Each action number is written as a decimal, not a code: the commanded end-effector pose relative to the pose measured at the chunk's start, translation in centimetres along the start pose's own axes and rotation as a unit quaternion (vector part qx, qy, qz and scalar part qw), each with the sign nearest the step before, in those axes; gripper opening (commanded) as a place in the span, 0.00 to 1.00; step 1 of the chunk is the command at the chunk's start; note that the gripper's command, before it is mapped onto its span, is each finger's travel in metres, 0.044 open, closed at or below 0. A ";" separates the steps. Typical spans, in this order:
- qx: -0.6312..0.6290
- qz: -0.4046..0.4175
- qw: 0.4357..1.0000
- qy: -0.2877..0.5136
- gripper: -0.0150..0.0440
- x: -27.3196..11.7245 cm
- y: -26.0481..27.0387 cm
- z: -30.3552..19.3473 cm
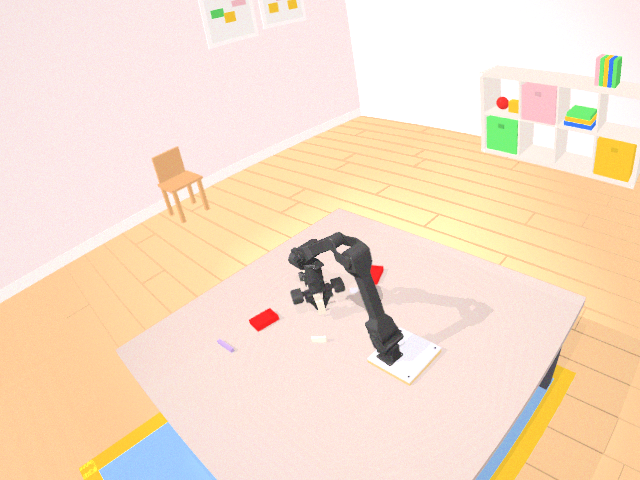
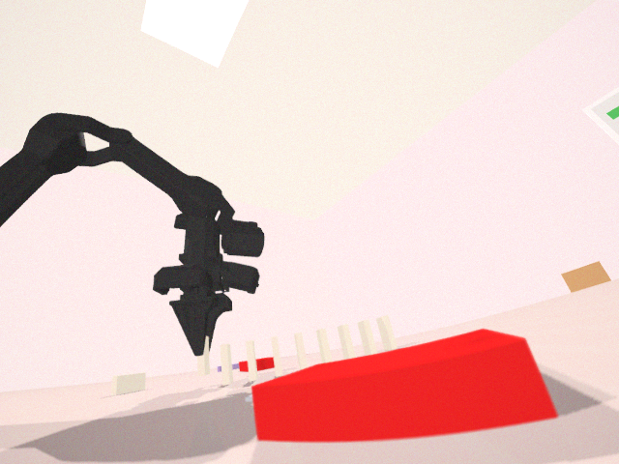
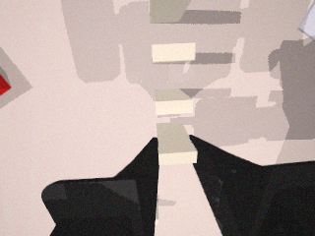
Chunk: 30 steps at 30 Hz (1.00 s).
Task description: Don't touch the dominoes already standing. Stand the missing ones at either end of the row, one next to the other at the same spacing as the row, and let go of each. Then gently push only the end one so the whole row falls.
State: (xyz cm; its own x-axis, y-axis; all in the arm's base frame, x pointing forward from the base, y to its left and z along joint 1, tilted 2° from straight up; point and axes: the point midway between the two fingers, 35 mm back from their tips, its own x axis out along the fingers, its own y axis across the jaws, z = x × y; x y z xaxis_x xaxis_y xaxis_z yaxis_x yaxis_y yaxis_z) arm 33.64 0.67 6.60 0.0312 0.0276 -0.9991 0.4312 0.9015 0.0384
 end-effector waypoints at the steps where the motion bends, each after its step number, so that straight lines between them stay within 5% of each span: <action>1: 0.002 0.002 1.000 -0.002 0.44 1.0 0.0 -0.2; 11: 0.002 0.002 1.000 -0.002 0.44 1.0 0.0 -0.2; 24: 0.002 0.002 1.000 -0.002 1.00 1.0 0.0 -0.2; 30: 0.002 0.002 1.000 -0.002 1.00 -2.6 0.2 0.4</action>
State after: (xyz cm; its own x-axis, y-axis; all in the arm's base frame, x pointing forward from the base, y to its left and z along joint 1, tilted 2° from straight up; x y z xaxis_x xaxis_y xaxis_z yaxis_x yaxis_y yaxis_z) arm 33.33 0.67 6.35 0.0166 0.0274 -0.9995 0.4325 0.9011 0.0319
